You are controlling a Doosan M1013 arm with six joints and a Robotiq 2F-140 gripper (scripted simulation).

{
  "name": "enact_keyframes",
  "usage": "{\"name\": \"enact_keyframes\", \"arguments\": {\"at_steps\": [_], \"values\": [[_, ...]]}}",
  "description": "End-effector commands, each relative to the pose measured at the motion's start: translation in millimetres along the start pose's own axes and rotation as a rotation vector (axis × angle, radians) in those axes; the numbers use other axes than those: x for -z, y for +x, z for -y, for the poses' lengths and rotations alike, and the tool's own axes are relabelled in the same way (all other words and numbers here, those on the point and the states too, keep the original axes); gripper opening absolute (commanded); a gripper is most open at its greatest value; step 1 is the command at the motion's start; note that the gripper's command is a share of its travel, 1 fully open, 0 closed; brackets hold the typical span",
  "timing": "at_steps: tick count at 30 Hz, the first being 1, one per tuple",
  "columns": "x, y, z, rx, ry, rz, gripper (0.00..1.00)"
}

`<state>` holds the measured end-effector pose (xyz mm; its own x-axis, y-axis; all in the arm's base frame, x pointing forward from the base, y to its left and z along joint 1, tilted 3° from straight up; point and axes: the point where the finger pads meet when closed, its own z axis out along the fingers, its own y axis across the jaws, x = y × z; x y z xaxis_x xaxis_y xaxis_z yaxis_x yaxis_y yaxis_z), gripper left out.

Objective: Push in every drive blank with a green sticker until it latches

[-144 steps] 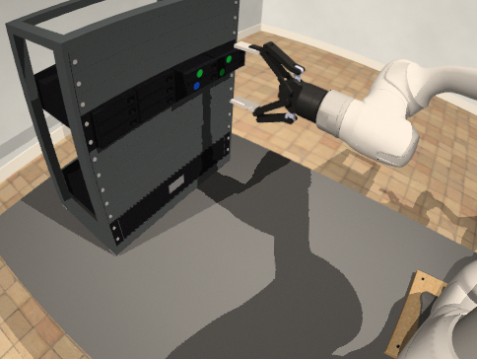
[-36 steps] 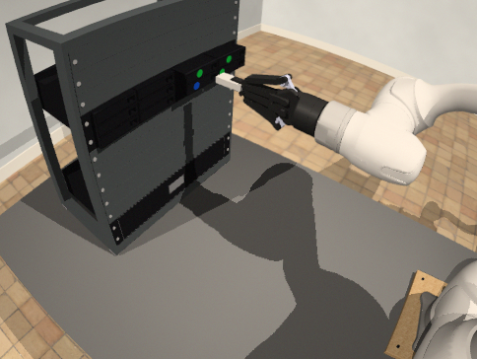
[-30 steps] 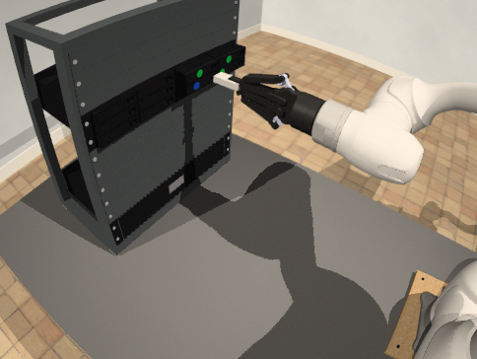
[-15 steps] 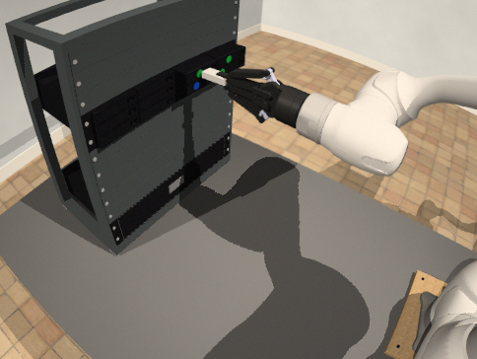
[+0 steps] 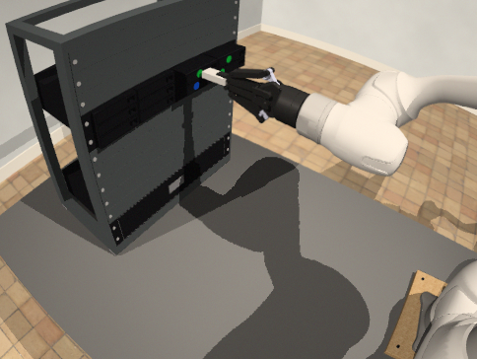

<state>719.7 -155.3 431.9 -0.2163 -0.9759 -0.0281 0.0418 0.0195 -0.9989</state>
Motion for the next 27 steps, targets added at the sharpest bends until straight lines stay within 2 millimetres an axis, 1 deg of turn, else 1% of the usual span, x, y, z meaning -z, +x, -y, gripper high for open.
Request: {"name": "enact_keyframes", "arguments": {"at_steps": [1, 13, 22, 27], "values": [[0.0, 0.0, 0.1, 0.0, 0.0, 0.0, 0.0], [-0.4, 0.0, 0.1, 0.0, 0.0, 0.0, 0.0], [-9.5, 0.0, 0.0, 0.0, 0.0, 0.0, 0.0], [-10.0, 0.0, 0.0, 0.0, 0.0, 0.0, 0.0]]}}
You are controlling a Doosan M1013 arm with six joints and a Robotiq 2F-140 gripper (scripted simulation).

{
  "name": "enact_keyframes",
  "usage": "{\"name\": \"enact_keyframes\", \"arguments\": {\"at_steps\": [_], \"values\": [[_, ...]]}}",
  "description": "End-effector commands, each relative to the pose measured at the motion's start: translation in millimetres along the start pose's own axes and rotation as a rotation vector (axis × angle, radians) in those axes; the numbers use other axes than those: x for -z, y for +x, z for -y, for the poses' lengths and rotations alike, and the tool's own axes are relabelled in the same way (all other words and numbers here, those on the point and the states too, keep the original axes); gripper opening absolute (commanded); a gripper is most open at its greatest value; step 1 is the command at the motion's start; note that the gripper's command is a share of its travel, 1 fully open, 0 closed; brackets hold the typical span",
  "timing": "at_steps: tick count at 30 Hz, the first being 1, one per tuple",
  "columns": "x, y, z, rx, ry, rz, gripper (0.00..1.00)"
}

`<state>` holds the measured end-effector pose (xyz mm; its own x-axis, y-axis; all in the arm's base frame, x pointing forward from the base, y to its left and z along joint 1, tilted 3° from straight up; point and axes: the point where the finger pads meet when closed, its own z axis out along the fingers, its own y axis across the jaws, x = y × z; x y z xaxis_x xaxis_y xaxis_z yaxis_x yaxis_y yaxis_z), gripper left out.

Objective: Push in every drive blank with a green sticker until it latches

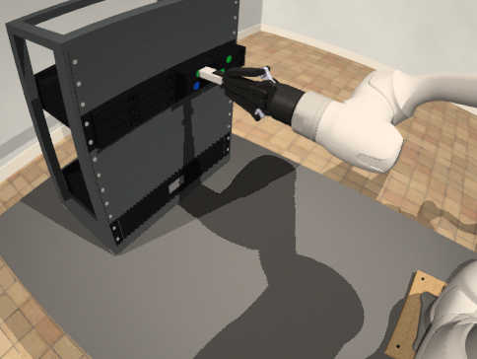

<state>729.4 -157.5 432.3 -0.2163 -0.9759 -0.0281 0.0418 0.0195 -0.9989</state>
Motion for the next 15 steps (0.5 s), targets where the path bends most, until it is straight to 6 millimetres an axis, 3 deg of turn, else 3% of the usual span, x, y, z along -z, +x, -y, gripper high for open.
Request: {"name": "enact_keyframes", "arguments": {"at_steps": [1, 15], "values": [[0.0, 0.0, 0.1, 0.0, 0.0, 0.0, 0.0], [-10.0, 0.0, 0.0, 0.0, 0.0, 0.0, 0.0]]}}
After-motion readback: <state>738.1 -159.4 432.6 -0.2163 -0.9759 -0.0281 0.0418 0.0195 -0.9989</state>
